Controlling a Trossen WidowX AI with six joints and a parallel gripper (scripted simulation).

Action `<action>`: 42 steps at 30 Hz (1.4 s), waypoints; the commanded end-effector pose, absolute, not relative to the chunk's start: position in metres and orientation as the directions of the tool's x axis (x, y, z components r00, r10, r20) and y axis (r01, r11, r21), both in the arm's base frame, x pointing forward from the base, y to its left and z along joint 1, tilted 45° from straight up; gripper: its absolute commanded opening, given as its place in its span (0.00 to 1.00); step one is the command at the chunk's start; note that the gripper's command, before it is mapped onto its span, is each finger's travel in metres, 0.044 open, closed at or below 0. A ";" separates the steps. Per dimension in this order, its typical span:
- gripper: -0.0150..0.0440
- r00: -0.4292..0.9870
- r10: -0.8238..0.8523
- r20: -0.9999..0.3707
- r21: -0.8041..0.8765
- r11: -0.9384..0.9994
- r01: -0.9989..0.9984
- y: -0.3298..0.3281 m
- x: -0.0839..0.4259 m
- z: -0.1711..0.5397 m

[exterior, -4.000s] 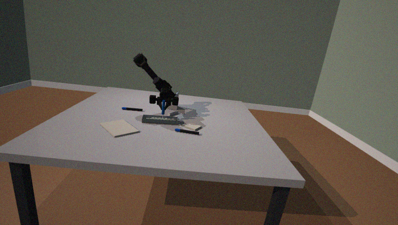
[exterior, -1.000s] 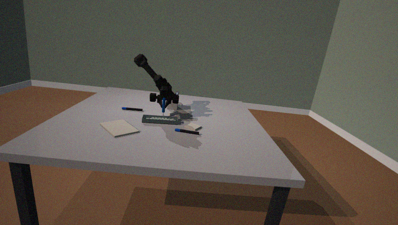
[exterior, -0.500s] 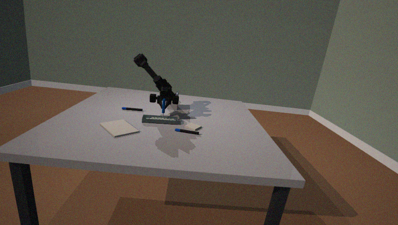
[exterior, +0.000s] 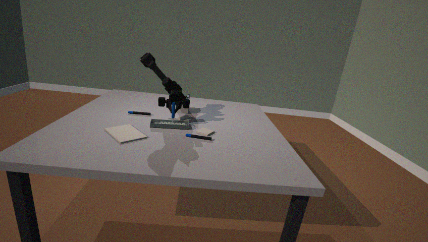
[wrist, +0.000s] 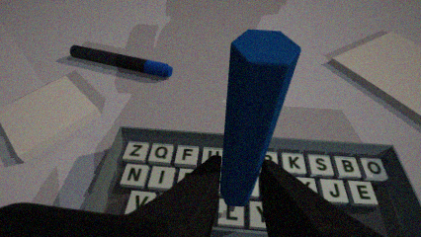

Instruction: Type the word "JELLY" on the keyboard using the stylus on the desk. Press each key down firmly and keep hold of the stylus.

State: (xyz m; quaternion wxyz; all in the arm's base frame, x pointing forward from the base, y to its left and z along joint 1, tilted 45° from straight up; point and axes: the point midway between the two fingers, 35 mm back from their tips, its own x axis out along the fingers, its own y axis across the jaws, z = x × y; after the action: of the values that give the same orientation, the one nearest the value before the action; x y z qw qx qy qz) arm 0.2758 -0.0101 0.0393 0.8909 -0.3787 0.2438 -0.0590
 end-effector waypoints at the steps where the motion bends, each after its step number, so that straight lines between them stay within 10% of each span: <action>1: 0.39 0.872 -0.286 -0.396 -0.706 0.702 -0.091 -0.011 0.275 0.036; 42: 0.39 0.872 -0.286 -0.398 -0.704 0.704 -0.091 0.002 0.276 0.047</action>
State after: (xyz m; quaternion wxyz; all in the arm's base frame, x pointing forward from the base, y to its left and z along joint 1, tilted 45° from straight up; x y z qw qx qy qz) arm 0.2748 -0.0051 0.0404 0.8864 -0.3848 0.2511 -0.0554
